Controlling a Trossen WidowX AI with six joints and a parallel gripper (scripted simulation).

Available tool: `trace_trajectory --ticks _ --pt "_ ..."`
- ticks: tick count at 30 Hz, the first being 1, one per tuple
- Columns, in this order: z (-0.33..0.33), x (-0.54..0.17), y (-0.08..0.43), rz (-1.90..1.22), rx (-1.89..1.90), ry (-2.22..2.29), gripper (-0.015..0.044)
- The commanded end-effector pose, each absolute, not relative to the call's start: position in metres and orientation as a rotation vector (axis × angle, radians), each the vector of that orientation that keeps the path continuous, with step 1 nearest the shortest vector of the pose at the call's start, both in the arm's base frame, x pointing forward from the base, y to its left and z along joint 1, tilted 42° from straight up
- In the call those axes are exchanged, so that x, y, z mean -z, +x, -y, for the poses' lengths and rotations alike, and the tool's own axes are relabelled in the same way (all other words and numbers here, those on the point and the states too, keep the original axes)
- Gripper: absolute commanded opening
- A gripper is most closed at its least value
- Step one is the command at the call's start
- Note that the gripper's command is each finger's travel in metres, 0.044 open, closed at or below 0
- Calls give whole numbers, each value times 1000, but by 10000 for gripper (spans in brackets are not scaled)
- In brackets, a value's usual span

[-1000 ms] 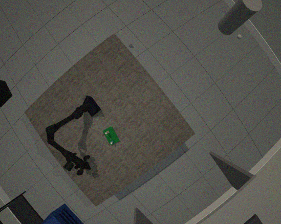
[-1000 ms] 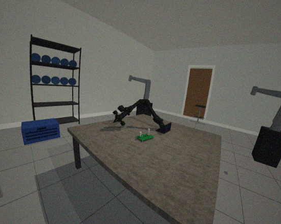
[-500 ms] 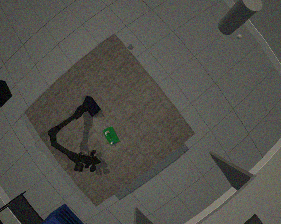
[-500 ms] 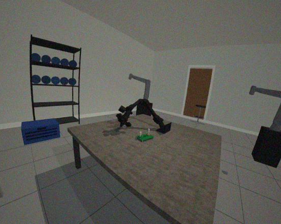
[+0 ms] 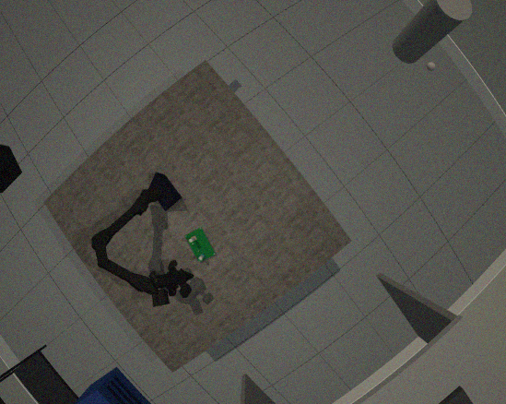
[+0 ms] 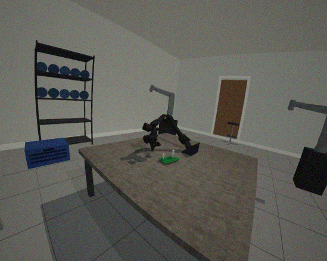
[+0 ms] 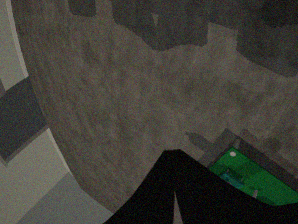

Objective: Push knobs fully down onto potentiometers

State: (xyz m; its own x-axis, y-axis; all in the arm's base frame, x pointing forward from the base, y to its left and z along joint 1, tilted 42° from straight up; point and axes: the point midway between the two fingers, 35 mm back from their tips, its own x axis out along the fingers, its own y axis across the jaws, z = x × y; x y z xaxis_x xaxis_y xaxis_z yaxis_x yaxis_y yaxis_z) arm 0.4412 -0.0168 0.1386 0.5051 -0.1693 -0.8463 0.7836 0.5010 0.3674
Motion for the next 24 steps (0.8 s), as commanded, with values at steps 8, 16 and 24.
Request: trace_trajectory --ticks 8,16,24 --pt "-29 -106 406 -1066 713 564 0" --pt "-57 -94 376 -1194 723 320 0" --pt "-79 -90 346 -1291 718 51 0"
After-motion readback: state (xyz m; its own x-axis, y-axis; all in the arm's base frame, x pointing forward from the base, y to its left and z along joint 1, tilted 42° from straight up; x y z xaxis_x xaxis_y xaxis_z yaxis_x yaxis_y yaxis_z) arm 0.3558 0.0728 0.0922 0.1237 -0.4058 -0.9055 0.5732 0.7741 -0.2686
